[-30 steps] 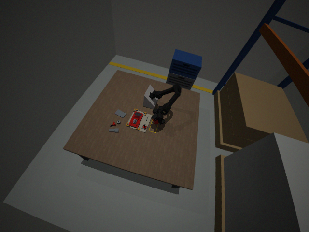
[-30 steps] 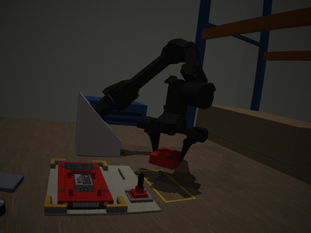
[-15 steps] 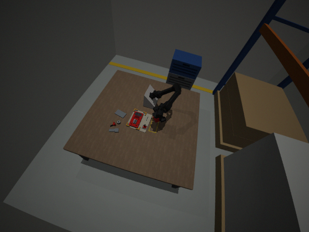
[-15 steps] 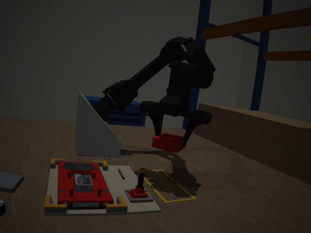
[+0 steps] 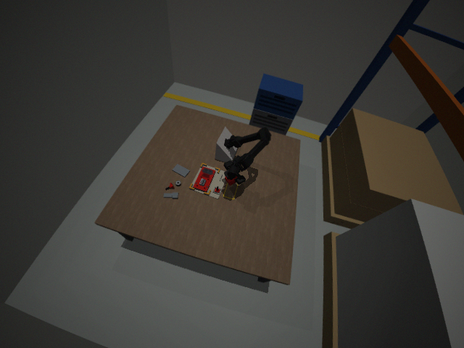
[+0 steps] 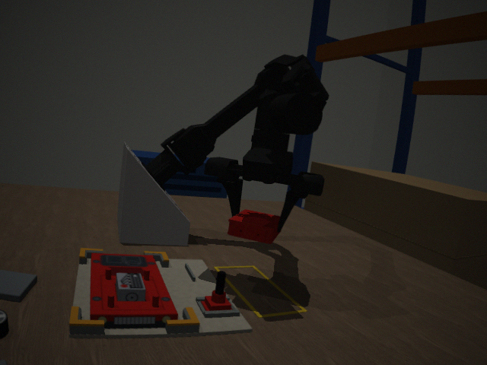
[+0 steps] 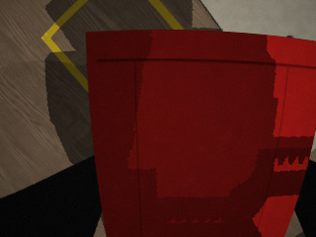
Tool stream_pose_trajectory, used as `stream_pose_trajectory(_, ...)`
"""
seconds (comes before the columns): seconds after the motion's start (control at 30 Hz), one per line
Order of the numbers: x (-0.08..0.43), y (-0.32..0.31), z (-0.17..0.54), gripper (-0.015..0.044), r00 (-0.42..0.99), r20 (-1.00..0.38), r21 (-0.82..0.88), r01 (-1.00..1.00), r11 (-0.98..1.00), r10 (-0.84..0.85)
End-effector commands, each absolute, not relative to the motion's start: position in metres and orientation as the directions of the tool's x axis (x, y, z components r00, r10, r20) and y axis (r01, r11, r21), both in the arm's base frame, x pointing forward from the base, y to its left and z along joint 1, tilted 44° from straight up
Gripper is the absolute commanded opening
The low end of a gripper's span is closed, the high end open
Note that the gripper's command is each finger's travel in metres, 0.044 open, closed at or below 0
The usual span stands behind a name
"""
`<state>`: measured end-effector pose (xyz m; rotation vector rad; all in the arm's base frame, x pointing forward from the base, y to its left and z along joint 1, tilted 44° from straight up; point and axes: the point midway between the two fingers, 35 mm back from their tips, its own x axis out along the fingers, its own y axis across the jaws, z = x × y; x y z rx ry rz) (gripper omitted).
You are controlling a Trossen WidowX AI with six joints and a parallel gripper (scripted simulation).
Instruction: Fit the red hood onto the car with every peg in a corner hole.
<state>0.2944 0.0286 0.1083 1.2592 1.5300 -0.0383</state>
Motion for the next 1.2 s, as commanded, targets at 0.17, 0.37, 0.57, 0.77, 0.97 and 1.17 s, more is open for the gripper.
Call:
stream_pose_trajectory(0.17,0.312,-0.004,0.09,0.0,0.184,-0.739,0.604,0.606,0.518,0.648)
stream_pose_trajectory(0.37,0.321,-0.024,0.075,0.0,0.18,-0.742,0.623,0.54,0.565,0.646)
stream_pose_trajectory(0.57,0.328,-0.044,0.059,0.0,0.176,-0.742,0.64,0.472,0.606,0.646)
stream_pose_trajectory(0.77,0.333,-0.065,0.042,0.0,0.172,-0.742,0.654,0.401,0.642,0.648)
stream_pose_trajectory(0.97,0.335,-0.084,0.024,0.0,0.17,-0.739,0.667,0.326,0.67,0.652)
stream_pose_trajectory(1.17,0.336,-0.103,0.005,0.0,0.167,-0.734,0.677,0.248,0.693,0.658)
